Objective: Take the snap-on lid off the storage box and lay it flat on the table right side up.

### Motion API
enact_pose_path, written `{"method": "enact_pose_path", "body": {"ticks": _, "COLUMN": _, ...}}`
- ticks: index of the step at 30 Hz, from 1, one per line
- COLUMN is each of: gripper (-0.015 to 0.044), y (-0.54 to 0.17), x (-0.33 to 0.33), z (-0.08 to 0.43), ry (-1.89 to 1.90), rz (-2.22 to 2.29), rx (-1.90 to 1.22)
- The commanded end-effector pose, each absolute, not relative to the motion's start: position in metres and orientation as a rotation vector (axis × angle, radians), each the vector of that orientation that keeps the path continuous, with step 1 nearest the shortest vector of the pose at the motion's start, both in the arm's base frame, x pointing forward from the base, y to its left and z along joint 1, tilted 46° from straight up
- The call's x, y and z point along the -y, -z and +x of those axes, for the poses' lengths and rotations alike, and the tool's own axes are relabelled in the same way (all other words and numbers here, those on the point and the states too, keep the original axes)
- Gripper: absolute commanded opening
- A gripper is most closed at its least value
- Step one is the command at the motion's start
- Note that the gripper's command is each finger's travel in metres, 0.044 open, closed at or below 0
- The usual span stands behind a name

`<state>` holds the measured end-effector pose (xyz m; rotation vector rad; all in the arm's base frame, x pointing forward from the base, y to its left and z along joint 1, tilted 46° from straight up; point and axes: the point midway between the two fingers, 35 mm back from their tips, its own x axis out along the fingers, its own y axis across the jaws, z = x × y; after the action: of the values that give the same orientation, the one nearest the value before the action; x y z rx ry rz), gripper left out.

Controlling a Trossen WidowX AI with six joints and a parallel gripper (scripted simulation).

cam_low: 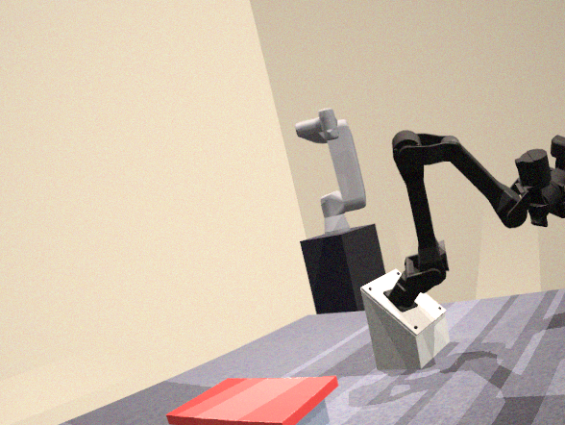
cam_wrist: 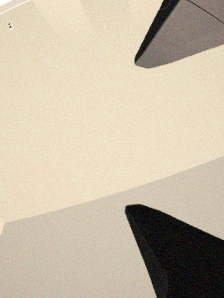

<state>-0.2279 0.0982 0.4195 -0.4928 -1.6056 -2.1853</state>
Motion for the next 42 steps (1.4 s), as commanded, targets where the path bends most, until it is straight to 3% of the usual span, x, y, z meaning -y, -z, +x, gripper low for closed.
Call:
{"method": "enact_pose_path", "body": {"ticks": 1, "gripper": 0.0374, "y": -0.419, "x": -0.1, "z": -0.228, "ry": 2.192, "rz": -0.497, "rx": 1.607}}
{"method": "enact_pose_path", "body": {"ticks": 7, "gripper": 0.0235, "y": -0.412, "x": -0.159, "z": -0.211, "ry": 2.385, "rz": -0.654, "rx": 1.652}}
{"method": "enact_pose_path", "body": {"ticks": 22, "gripper": 0.0235, "y": -0.392, "x": -0.266, "z": -0.121, "ry": 2.743, "rz": -1.05, "rx": 1.757}}
{"method": "enact_pose_path", "body": {"ticks": 30, "gripper": 0.0235, "y": -0.378, "x": -0.314, "z": -0.03, "ry": 2.882, "rz": -1.419, "rx": 1.858}}
{"method": "enact_pose_path", "body": {"ticks": 42, "gripper": 0.0235, "y": -0.349, "x": -0.321, "z": 0.087, "ry": 2.906, "rz": -1.919, "rx": 2.019}}
